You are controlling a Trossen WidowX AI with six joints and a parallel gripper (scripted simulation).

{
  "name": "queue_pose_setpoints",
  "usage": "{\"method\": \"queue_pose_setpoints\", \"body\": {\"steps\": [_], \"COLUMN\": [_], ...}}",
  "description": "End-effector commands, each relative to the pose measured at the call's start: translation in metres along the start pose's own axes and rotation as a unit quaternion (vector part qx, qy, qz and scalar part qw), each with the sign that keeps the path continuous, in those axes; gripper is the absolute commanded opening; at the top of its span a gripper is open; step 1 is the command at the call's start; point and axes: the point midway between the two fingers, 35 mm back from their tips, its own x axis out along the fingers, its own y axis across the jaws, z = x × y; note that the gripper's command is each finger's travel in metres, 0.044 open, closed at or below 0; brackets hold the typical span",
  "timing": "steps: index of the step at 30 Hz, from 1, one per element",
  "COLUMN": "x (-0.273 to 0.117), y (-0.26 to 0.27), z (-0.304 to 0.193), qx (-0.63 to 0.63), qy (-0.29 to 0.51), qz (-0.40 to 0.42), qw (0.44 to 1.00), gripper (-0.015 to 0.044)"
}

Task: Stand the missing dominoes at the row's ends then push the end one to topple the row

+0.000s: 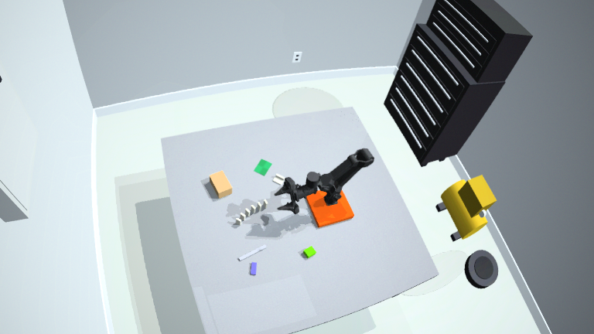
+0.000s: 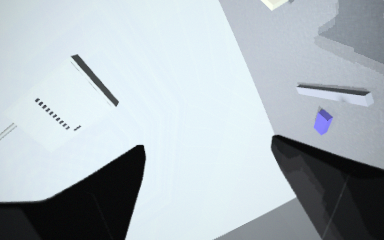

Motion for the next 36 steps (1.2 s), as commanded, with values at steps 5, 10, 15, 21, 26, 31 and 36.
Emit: {"method": "queue_pose_setpoints", "body": {"steps": [5,10,15,21,26,31,36], "x": [0.016,0.028,0.027,0.010,-0.008,-0.029,-0.049], "y": [0.000,0.001,0.004,0.007,0.009,0.012,0.015], "z": [0.031,0.078,0.130,0.181,0.205,0.224,0.236], "qx": [-0.162,-0.371,-0.532,-0.658,-0.707,-0.723,-0.725], "qy": [-0.060,-0.105,-0.101,-0.009,0.096,0.215,0.331], "qz": [-0.060,-0.175,-0.308,-0.448,-0.507,-0.537,-0.530], "qw": [0.983,0.906,0.782,0.605,0.484,0.379,0.289], "gripper": [0.0269,0.0138,0.0006,0.0000,0.0000,0.0000,0.0000]}}
